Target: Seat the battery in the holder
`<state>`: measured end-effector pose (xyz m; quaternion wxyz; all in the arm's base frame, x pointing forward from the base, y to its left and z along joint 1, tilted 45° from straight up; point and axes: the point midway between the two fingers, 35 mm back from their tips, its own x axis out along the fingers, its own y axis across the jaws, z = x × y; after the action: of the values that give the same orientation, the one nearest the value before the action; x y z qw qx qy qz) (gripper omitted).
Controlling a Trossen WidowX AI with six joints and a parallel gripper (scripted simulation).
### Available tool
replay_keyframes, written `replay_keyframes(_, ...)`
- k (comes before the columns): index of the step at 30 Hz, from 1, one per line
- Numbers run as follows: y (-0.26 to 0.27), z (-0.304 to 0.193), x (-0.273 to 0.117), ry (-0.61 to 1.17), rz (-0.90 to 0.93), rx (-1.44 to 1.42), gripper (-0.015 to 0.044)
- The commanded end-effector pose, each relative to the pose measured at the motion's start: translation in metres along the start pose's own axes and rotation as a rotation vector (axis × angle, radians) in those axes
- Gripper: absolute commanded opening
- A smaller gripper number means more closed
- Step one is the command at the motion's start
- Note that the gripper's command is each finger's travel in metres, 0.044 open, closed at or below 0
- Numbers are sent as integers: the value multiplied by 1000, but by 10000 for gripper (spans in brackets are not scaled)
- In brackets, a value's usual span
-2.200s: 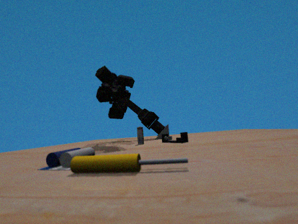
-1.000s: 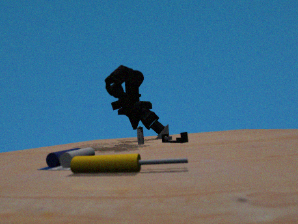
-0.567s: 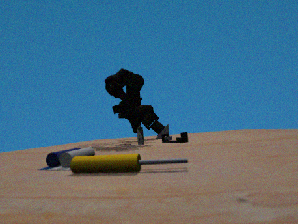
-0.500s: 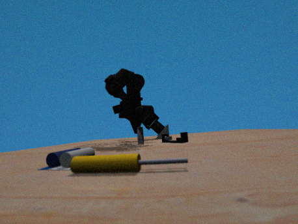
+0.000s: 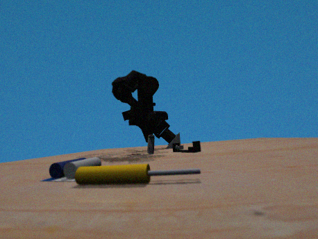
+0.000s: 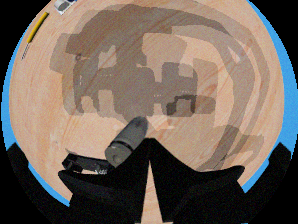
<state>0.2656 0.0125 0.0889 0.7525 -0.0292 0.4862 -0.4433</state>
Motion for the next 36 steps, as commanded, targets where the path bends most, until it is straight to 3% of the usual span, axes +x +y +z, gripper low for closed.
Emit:
replay_keyframes(1, 9, 1, -1, -1, 7, 8, 0)
replay_keyframes(19, 29, -1, 0, -3, 0, 0, 0)
replay_keyframes(31, 34, -1, -76, 2, 9, 7, 0)
replay_keyframes(36, 34, -1, -80, 1, 8, 7, 0)
